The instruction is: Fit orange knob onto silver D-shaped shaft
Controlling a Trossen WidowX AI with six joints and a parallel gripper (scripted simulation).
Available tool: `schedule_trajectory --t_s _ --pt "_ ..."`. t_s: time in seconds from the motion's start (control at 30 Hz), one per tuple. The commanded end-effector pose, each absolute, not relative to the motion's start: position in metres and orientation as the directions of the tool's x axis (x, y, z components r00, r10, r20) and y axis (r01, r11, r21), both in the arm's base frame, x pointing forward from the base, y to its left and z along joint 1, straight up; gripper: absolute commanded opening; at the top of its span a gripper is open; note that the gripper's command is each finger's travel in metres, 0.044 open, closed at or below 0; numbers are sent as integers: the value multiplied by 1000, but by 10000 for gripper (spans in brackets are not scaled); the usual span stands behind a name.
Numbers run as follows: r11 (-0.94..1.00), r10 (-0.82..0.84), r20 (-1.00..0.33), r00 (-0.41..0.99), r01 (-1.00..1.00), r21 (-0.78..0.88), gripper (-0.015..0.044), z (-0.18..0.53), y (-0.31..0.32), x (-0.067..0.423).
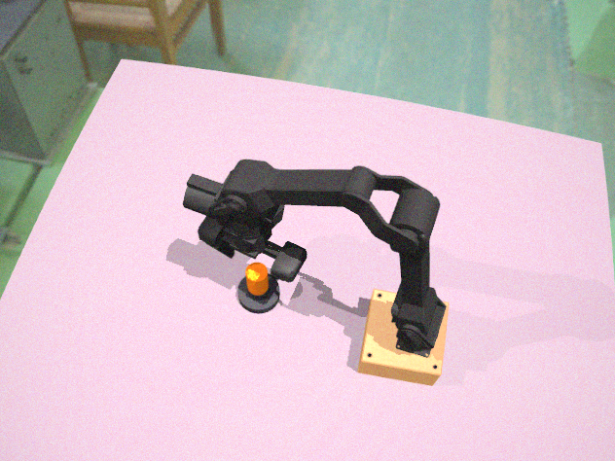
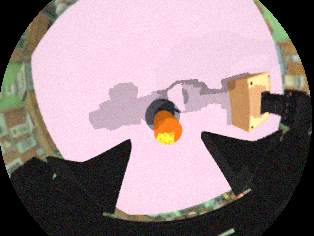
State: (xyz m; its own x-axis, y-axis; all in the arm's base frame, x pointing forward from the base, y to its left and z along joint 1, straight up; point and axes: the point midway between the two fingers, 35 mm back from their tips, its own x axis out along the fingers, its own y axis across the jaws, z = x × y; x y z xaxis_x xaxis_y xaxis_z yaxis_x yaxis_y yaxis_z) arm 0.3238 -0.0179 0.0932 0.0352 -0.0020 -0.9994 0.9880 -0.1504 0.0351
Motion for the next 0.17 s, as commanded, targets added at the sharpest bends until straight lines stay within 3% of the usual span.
schedule_trajectory --t_s 0.0,0.13 --pt "-150 -2 -999 35 988 35 440 122 -18 321" --pt "-150 -2 -999 35 988 35 440 122 -18 323"
